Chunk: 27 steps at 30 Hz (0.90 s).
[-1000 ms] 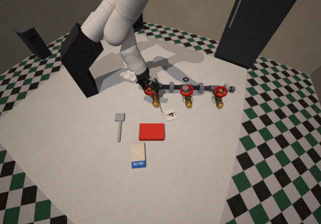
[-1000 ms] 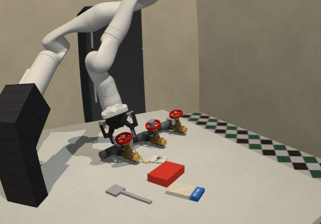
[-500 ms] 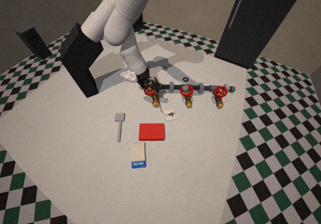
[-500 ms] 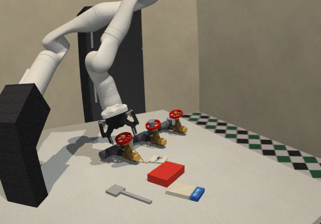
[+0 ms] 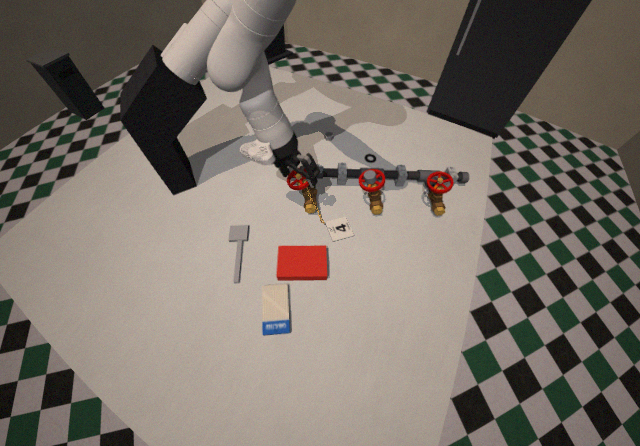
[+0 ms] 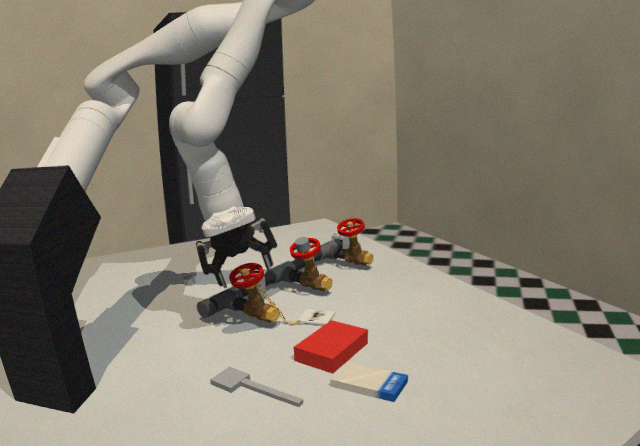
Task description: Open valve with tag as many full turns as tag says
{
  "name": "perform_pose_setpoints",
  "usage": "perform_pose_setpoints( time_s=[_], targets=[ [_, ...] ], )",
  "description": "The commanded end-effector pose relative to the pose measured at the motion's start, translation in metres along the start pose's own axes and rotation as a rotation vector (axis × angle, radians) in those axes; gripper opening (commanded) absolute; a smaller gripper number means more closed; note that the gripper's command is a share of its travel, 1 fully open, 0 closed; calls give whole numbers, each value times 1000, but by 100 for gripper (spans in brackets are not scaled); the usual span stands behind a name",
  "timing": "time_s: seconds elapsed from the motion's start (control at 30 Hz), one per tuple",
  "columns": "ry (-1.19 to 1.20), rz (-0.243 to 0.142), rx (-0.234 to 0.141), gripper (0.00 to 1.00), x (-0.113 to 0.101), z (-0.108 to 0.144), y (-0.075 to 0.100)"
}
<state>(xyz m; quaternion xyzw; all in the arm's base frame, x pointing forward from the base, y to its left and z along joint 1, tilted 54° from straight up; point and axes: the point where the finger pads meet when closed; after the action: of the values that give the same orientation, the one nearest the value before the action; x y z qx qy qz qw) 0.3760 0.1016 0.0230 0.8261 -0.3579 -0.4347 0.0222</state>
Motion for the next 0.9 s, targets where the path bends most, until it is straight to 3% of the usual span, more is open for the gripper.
perform_pose_setpoints(
  time_s=[0.0,0.87],
  targets=[
    [1,-4,4,100,-3,-2,0],
    [-199,-4,3,100,-3,-1,0]
  ],
)
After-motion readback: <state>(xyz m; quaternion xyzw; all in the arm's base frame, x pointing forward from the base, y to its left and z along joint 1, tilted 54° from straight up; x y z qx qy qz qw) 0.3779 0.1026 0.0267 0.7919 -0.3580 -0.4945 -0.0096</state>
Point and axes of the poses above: the point where the finger pads meet when closed, its own y axis back along the fingers, its own z axis across the jaws, x = y × z, and after that the axes turned 10 degrees about y, right-handed
